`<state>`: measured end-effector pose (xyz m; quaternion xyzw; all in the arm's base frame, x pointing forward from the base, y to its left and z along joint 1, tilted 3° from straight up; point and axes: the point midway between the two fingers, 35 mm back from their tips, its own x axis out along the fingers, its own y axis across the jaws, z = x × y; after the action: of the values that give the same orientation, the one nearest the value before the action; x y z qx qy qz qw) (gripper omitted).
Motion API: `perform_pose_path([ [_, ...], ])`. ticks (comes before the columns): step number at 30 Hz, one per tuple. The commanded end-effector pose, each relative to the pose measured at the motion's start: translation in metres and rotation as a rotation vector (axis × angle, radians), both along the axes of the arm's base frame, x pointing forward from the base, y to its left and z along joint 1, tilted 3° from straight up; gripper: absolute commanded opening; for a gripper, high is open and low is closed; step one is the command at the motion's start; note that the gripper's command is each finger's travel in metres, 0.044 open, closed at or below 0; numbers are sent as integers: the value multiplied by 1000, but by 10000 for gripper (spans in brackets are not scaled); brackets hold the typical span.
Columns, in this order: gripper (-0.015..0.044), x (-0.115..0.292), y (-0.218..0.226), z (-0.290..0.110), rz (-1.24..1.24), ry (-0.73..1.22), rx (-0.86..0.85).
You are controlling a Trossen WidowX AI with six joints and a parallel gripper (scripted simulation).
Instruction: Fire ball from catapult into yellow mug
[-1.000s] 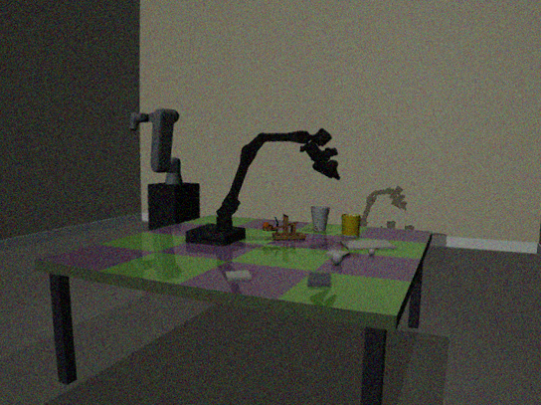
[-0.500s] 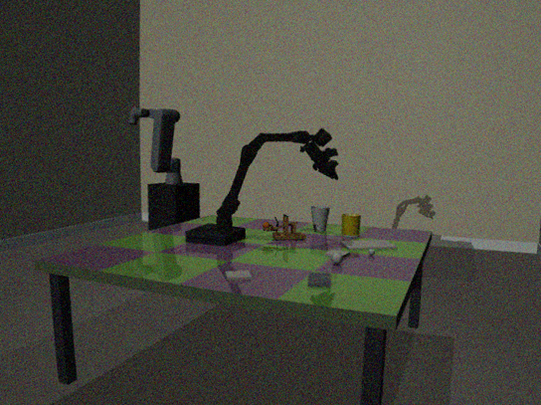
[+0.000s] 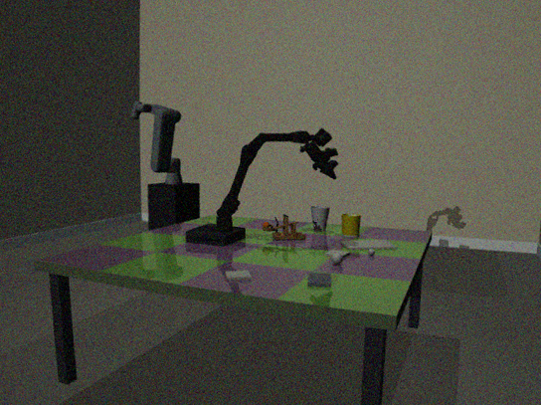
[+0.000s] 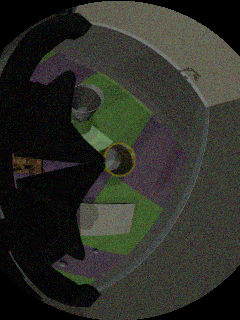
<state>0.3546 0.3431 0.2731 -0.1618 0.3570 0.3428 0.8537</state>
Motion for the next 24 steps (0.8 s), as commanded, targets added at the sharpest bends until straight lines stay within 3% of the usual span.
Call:
perform_pose_path([
  [1, 0, -3, 1, -4, 14, 4, -16],
  [24, 0, -125, -15, -107, 350, 100, -588],
])
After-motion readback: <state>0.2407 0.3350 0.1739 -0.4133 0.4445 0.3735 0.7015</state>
